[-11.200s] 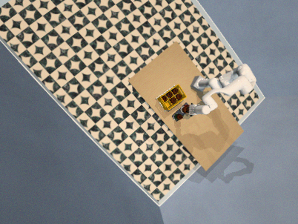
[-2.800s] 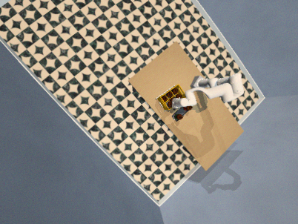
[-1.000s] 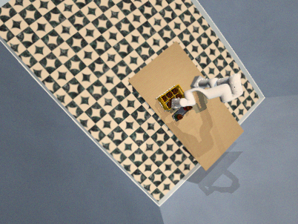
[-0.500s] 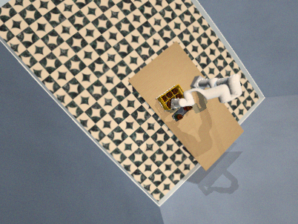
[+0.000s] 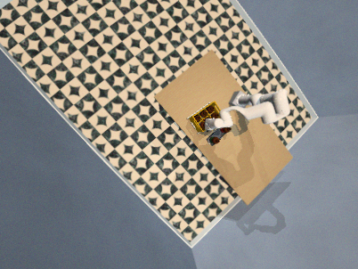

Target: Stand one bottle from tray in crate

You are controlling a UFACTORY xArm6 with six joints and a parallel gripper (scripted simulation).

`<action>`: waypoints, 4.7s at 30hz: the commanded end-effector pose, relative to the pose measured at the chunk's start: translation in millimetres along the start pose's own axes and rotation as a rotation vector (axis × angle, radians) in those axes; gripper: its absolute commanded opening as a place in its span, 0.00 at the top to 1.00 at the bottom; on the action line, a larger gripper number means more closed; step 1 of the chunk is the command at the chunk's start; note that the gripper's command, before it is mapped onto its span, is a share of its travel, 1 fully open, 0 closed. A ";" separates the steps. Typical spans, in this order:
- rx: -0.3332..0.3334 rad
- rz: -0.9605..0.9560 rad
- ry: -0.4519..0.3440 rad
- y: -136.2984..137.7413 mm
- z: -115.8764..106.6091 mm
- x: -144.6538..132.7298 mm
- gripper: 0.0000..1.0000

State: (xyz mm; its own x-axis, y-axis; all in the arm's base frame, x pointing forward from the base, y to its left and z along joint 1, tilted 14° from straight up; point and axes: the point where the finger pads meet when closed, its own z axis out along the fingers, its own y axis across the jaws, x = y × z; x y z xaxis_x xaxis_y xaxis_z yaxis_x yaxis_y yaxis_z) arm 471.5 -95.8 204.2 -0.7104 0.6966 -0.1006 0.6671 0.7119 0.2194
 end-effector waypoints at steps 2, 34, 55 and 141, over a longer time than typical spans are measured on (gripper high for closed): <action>-0.002 0.000 -0.004 0.8 -0.4 -1.2 1.00; -0.002 0.000 -0.004 0.9 2.6 -1.3 1.00; -0.002 0.000 -0.004 0.9 21.7 -1.4 1.00; -0.002 0.000 -0.004 1.0 50.5 -1.6 1.00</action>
State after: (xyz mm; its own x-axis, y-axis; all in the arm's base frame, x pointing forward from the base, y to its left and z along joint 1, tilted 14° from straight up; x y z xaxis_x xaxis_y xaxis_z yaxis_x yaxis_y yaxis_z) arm 483.2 -91.4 155.2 -0.7103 0.6966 -0.1008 0.6671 0.7120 0.2194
